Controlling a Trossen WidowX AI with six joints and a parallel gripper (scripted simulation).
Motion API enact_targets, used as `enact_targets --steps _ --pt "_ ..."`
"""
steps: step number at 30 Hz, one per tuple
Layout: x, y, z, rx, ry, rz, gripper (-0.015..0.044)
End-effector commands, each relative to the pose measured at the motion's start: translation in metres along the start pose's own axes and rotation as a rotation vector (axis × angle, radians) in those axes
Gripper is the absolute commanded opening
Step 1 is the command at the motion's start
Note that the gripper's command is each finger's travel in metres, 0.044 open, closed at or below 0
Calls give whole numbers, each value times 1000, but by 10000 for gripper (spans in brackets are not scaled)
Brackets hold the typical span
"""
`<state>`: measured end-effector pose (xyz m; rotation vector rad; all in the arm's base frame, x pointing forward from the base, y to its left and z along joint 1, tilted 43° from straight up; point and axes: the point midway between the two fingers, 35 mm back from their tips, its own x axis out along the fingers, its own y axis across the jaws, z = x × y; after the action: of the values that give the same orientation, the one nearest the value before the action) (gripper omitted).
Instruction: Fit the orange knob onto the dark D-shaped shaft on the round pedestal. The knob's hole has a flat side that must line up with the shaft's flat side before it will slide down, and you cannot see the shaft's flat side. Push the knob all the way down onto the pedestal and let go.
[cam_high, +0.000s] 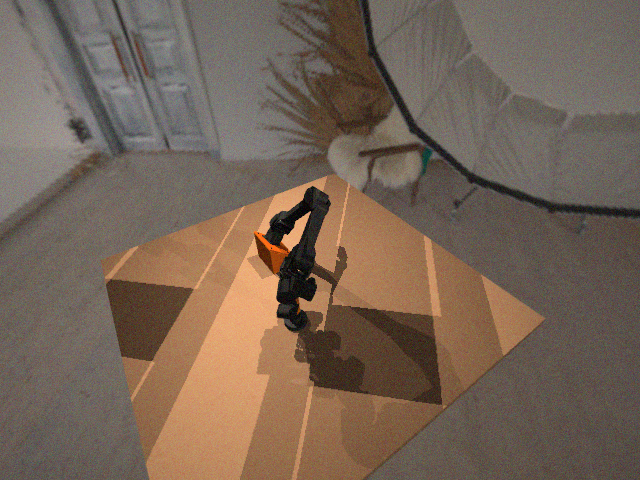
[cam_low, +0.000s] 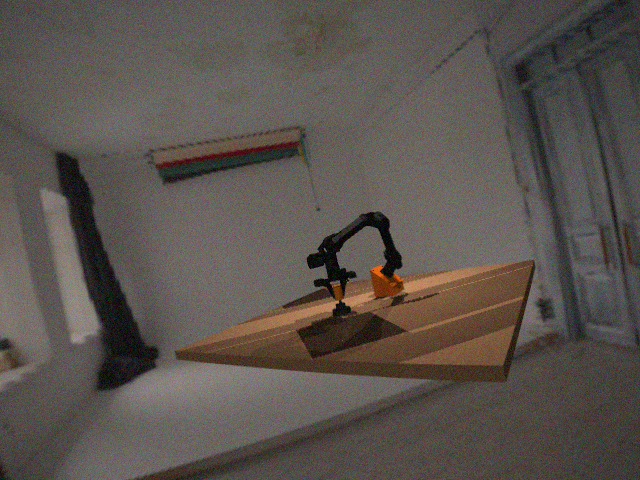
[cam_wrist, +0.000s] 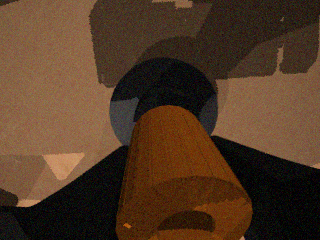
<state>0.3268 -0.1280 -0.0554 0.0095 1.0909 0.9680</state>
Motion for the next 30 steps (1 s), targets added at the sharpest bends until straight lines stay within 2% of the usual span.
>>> enact_targets --steps 1,30 --pt "-4 0 2 -8 0 -10 0" --pt "-1 -3 1 -8 0 -10 0"
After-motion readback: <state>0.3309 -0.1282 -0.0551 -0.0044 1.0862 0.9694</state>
